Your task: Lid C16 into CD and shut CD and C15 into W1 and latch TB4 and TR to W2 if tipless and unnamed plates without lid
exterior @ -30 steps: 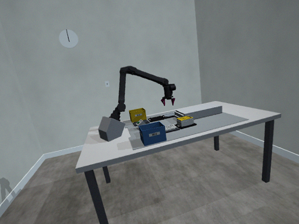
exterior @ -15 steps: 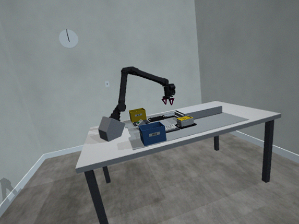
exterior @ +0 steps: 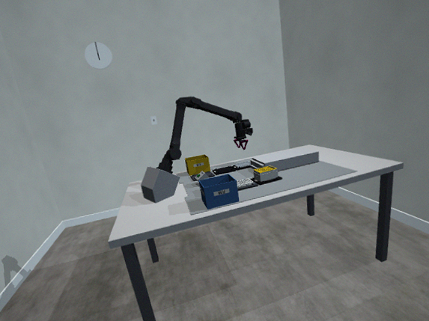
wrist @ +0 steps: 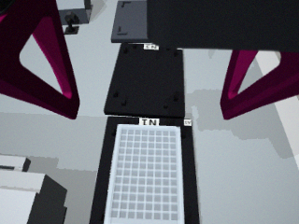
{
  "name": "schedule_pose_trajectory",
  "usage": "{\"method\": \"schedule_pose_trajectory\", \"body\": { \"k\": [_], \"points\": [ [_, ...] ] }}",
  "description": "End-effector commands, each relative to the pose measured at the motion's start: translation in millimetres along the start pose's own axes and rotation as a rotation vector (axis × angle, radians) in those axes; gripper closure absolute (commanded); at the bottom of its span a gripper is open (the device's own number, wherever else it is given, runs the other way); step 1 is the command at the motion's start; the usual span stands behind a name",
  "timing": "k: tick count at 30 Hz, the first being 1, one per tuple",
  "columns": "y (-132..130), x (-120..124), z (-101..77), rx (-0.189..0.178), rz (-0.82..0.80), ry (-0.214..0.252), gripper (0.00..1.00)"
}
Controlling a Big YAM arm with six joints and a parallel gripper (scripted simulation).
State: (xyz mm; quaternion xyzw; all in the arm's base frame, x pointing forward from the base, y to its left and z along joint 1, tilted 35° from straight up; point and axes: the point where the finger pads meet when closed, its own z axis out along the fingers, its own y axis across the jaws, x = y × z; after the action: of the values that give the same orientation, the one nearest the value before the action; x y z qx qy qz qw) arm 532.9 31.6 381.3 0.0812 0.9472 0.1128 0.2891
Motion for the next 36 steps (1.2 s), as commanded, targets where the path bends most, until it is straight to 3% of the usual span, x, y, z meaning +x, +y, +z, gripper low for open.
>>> {"method": "schedule_pose_trajectory", "body": {
  "k": [1,36],
  "points": [
    [-5.6,-6.7,3.7,0.008,0.052,0.002,0.00],
    [-1.1,-4.4,5.3,0.004,0.039,0.007,0.00]
  ]
}}
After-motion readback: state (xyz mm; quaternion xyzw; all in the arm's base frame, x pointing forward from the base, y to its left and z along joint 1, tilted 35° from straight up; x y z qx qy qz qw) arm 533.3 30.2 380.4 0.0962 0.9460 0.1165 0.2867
